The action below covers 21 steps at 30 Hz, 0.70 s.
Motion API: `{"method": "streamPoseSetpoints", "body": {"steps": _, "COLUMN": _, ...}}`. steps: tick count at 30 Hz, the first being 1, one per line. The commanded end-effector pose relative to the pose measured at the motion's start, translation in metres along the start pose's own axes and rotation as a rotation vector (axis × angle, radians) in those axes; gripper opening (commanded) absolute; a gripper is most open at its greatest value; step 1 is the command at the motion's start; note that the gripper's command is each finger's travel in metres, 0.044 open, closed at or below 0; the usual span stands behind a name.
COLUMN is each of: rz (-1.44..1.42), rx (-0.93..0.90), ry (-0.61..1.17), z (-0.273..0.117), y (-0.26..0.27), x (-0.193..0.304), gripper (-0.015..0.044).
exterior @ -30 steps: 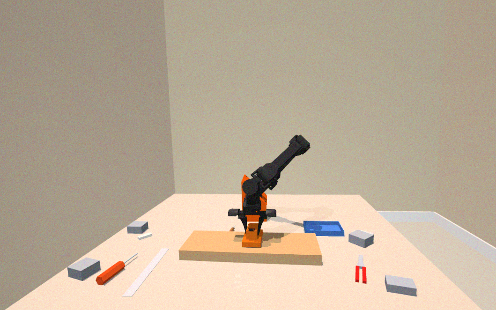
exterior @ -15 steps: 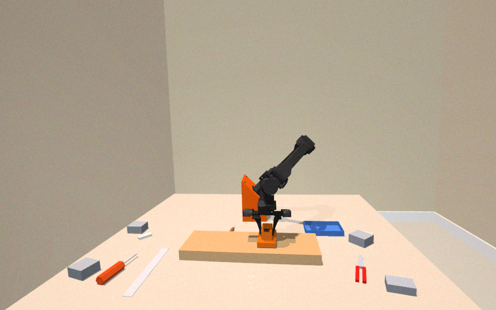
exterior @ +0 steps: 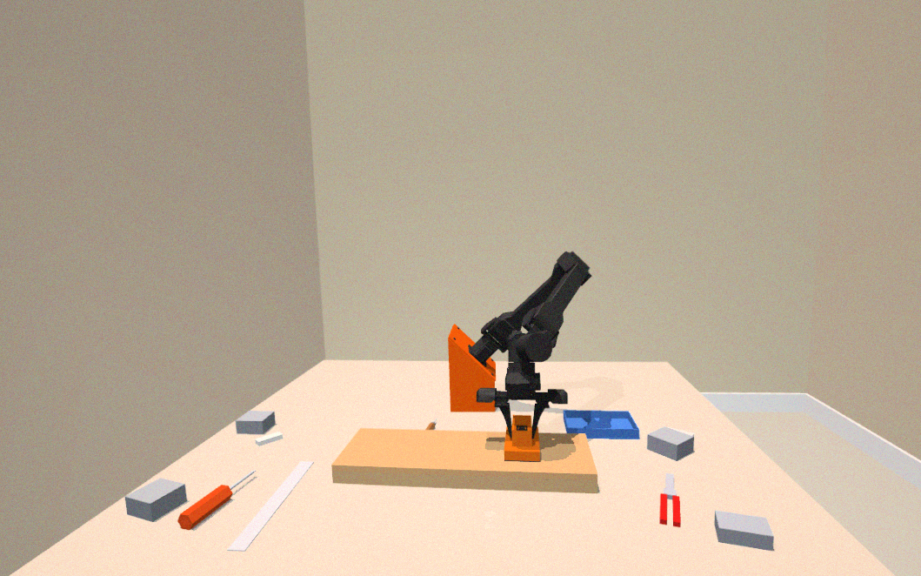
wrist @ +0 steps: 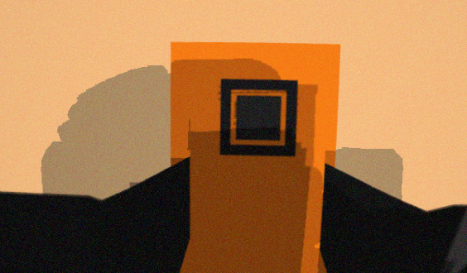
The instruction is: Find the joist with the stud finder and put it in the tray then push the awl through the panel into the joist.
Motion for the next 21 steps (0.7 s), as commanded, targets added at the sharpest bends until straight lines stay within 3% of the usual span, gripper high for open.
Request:
{"method": "streamPoseSetpoints", "body": {"steps": 1, "rz": -0.013, "rx": -0.007, "ry": 0.003, "z": 0.000, "y": 0.022, "x": 0.004, "gripper": 0.0000}}
{"method": "streamPoseSetpoints", "body": {"steps": 21, "rz": -0.012, "rx": -0.009, "ry": 0.003, "z": 0.000, "y": 0.080, "x": 0.014, "gripper": 0.0000}}
Point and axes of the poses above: the point midway between the two fingers, 35 mm back from their tips, its own z axis out along the fingers, its own y axis across the jaws, x = y × z, the point moved 3 cm from there along -z, back along the fingers, and after that the axes turned 9 degrees about z, right-handed, at the moved point
